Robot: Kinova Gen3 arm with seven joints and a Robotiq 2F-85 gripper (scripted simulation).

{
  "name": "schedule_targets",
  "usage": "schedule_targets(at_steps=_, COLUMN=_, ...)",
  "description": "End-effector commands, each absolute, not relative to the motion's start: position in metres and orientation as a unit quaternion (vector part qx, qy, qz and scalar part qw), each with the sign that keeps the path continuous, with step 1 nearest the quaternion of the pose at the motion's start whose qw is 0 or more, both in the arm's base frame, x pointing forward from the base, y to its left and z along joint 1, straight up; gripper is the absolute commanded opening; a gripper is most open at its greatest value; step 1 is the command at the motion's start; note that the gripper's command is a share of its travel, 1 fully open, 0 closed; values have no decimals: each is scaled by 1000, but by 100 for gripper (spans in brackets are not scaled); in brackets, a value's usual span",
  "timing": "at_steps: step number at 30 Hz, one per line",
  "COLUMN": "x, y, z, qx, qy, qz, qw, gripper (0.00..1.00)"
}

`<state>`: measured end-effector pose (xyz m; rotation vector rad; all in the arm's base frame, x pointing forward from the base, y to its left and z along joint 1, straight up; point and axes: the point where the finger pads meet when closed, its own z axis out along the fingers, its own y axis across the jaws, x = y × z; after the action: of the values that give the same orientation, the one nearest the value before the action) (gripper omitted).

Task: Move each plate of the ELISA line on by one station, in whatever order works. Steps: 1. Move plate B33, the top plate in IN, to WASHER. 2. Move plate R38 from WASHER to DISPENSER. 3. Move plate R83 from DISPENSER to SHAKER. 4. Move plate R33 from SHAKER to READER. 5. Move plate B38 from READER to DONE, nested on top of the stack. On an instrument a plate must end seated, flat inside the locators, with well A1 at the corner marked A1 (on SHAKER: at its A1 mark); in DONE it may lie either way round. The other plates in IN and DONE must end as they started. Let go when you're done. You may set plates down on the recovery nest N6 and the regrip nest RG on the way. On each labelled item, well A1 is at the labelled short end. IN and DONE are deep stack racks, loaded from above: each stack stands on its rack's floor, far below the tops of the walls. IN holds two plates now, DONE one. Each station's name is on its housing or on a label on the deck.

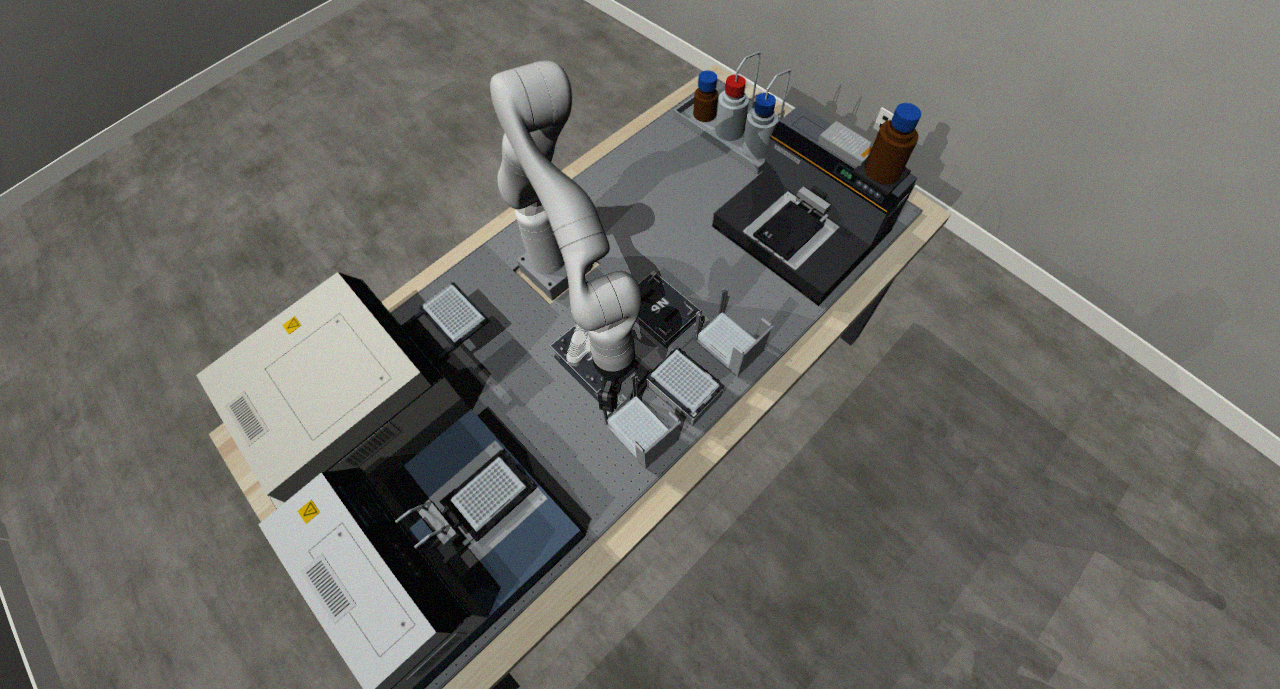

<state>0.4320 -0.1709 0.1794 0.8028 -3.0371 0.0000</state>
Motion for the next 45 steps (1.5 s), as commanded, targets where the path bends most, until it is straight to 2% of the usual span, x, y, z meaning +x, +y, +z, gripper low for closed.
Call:
schedule_targets(at_steps=1, x=429, y=-181, z=180, qx=309, qy=-951, qz=0, qw=-1, gripper=100)
schedule_targets(at_steps=45, x=387, y=-308, z=180, qx=489, qy=-872, qz=1, qw=-1, gripper=100)
